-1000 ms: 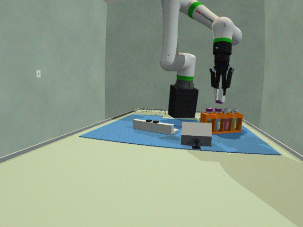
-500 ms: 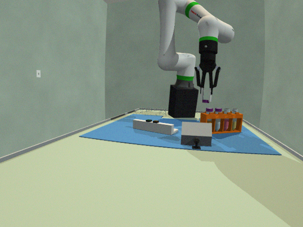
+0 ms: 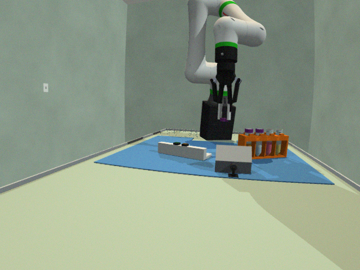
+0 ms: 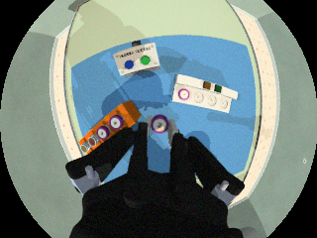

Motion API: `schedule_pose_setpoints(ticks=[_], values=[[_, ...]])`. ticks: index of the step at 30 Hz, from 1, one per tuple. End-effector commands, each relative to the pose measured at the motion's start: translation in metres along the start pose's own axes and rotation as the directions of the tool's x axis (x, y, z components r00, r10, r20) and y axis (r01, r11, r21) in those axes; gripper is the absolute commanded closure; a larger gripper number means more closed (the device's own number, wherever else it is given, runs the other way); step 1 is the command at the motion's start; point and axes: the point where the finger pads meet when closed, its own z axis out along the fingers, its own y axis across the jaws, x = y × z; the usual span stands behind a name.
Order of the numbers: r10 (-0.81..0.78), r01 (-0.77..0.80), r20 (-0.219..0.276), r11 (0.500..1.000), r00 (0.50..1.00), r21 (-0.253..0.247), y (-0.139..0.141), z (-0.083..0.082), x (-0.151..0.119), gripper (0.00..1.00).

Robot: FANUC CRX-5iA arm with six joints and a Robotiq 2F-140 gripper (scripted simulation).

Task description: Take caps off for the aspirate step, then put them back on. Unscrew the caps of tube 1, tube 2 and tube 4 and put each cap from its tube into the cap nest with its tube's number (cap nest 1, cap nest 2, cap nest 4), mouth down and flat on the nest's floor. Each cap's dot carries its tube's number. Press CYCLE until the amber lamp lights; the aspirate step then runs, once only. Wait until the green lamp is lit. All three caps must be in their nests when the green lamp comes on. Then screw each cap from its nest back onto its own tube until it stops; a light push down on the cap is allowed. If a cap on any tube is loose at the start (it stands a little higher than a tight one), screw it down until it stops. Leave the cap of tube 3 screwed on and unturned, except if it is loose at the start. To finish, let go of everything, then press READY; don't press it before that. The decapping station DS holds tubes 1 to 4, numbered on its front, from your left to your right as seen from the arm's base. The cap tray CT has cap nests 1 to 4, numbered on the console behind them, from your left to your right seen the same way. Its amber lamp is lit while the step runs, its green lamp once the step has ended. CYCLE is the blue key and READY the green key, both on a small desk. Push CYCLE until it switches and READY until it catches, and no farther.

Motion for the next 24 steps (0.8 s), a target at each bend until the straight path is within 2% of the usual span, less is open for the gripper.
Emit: schedule_pose_setpoints(ticks=[1, 6, 10, 18, 24], values=[[-0.002, 0.002, 0.005, 1.0, 1.0, 0.004, 0.027, 0.0, 0.016, 1.0], [-0.002, 0.002, 0.005, 1.0, 1.0, 0.004, 0.056, 0.001, 0.031, 1.0], [-0.002, 0.002, 0.005, 1.0, 1.0, 0.004, 0.064, 0.001, 0.035, 1.0], [-0.002, 0.002, 0.005, 1.0, 1.0, 0.004, 0.115, 0.001, 0.063, 1.0], [-0.002, 0.002, 0.005, 1.0, 1.0, 0.004, 0.118, 0.001, 0.064, 1.0]])
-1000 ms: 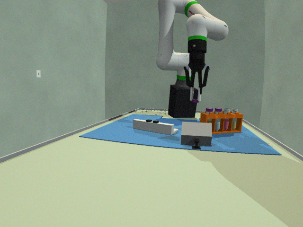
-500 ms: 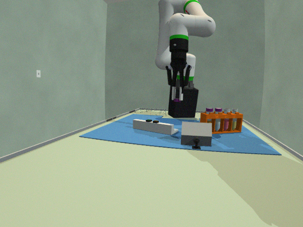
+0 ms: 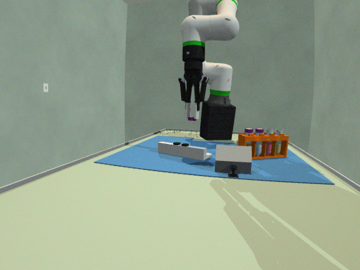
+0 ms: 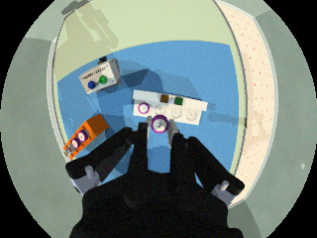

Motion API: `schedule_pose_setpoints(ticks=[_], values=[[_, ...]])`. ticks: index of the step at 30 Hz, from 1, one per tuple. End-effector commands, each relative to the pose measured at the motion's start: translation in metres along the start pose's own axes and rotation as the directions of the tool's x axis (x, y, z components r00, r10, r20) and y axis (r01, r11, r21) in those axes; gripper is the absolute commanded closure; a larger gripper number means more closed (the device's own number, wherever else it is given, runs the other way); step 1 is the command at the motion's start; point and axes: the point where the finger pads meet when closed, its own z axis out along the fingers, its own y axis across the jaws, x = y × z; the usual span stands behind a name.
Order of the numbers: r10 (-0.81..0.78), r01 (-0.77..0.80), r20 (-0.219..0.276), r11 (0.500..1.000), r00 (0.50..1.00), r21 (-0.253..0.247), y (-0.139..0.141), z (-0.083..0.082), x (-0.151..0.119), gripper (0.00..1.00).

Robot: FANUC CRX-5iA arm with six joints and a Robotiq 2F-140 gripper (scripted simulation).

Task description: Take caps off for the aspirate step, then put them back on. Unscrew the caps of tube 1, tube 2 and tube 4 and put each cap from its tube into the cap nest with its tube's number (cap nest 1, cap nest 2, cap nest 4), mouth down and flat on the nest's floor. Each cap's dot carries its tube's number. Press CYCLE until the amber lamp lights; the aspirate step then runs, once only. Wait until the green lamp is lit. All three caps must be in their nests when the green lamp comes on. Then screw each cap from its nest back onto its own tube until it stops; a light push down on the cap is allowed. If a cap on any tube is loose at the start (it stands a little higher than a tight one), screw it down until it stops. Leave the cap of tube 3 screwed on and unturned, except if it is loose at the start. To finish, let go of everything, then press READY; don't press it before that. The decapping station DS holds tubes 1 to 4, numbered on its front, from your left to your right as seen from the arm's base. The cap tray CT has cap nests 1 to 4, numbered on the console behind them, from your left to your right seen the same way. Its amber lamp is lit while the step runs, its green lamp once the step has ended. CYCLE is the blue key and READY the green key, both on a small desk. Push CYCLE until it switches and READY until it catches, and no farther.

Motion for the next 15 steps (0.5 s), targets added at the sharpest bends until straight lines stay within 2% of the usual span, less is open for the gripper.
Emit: schedule_pose_setpoints(ticks=[1, 4, 15], values=[[0.0, 0.0, 0.001, 1.0, 1.0, 0.001, 0.001, 0.0, 0.001, 1.0], [0.0, 0.0, 0.001, 1.0, 1.0, 0.001, 0.001, 0.0, 0.001, 1.0], [0.0, 0.0, 0.001, 1.0, 1.0, 0.001, 0.001, 0.055, 0.001, 1.0]])
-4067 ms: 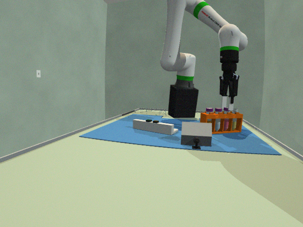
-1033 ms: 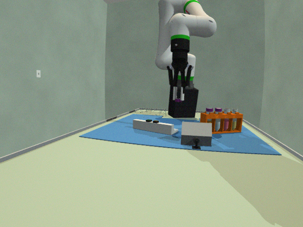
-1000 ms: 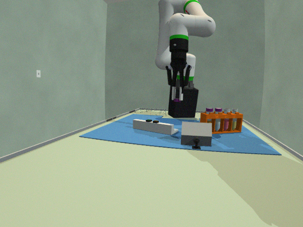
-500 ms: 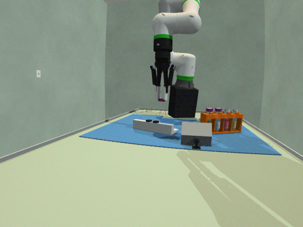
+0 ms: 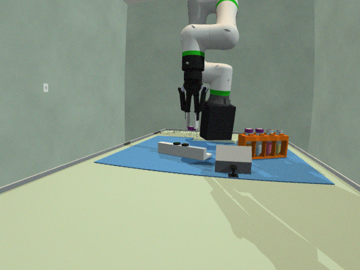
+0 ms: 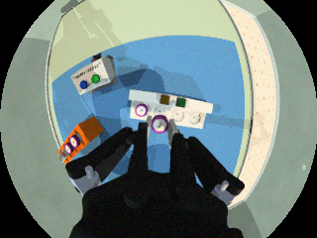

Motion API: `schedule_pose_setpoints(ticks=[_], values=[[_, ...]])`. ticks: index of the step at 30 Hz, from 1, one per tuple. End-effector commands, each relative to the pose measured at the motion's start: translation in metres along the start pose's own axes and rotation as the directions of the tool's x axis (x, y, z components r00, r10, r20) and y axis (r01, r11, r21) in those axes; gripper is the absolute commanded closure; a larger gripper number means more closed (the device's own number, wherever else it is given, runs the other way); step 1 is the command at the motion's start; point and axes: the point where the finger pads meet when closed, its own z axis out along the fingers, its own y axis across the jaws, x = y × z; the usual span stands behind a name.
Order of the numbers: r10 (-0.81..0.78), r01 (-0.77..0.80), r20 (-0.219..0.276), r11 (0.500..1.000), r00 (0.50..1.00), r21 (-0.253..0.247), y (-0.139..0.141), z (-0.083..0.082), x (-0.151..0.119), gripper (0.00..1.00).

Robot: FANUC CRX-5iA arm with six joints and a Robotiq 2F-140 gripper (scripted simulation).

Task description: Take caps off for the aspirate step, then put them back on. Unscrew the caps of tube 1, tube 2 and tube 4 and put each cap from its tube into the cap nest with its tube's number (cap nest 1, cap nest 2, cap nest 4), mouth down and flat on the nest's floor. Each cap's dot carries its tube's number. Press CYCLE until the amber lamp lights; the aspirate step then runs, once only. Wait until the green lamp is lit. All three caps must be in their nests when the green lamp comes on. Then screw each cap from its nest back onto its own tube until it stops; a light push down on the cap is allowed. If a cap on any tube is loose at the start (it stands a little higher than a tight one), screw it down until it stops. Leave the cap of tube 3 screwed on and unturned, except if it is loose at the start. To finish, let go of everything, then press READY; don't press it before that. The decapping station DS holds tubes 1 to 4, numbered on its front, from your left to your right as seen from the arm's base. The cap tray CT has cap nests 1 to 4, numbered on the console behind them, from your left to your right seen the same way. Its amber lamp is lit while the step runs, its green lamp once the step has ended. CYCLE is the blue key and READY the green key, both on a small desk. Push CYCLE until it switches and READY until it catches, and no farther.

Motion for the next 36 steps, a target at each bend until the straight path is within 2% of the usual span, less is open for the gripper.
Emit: schedule_pose_setpoints(ticks=[1, 3, 5, 17, 36], values=[[0.0, 0.0, -0.001, 1.0, 1.0, 0.0, 0.0, 0.02, 0.001, 1.0], [0.0, 0.0, -0.001, 1.0, 1.0, 0.0, 0.0, 0.03, 0.001, 1.0], [0.0, 0.0, -0.001, 1.0, 1.0, 0.0, 0.0, 0.03, 0.001, 1.0], [0.0, 0.0, -0.001, 1.0, 1.0, 0.0, 0.0, 0.088, 0.002, 1.0], [0.0, 0.0, -0.001, 1.0, 1.0, 0.0, 0.0, 0.092, 0.002, 1.0]])
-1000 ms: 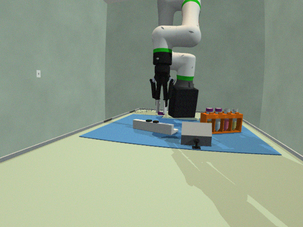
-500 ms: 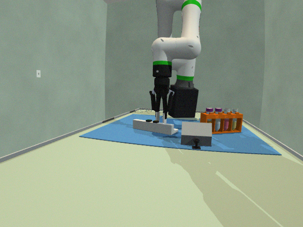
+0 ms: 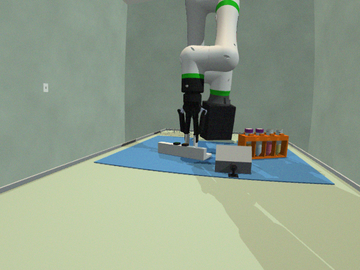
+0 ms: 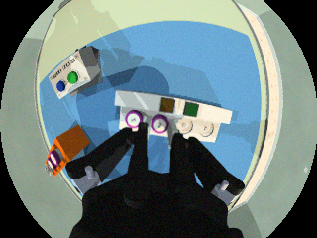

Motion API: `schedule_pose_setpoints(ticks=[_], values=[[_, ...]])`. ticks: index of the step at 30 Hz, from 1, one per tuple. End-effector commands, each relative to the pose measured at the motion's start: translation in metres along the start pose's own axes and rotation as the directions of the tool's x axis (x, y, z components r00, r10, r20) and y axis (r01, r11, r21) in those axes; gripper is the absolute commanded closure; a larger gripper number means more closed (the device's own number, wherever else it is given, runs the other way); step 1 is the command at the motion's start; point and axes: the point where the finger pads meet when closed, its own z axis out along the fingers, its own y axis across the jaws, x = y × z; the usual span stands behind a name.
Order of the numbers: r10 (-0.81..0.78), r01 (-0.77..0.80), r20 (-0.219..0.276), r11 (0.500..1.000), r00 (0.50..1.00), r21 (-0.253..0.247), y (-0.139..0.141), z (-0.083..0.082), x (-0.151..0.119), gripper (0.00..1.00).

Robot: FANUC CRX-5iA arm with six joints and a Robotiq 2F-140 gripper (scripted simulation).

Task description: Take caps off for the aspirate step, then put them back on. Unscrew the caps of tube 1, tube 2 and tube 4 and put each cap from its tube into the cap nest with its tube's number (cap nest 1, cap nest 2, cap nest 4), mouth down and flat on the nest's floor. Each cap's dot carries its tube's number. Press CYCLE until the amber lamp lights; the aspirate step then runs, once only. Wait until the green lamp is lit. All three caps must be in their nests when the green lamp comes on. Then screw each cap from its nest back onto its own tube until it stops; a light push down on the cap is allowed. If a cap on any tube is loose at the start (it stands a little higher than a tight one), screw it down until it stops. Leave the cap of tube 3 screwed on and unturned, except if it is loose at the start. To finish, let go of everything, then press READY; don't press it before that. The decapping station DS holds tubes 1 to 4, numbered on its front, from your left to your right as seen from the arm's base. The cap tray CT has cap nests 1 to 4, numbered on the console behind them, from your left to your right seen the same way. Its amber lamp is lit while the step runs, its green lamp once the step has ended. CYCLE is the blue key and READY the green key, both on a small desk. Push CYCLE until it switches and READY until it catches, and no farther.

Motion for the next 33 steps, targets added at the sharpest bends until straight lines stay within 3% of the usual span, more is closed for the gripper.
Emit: schedule_pose_setpoints(ticks=[1, 17, 18, 33], values=[[0.0, 0.0, 0.0, 1.0, 1.0, 0.0, 0.0001, 0.0015, 0.0001, 1.0], [0.0, 0.0, 0.0, 1.0, 1.0, 0.0, 0.0001, 0.007, 0.0001, 1.0], [0.0, 0.0, 0.0, 1.0, 1.0, 0.0, 0.0001, 0.007, 0.0001, 0.71], [0.0, 0.0, 0.0, 1.0, 1.0, 0.0, 0.0001, 0.002, 0.0001, 0.71]])
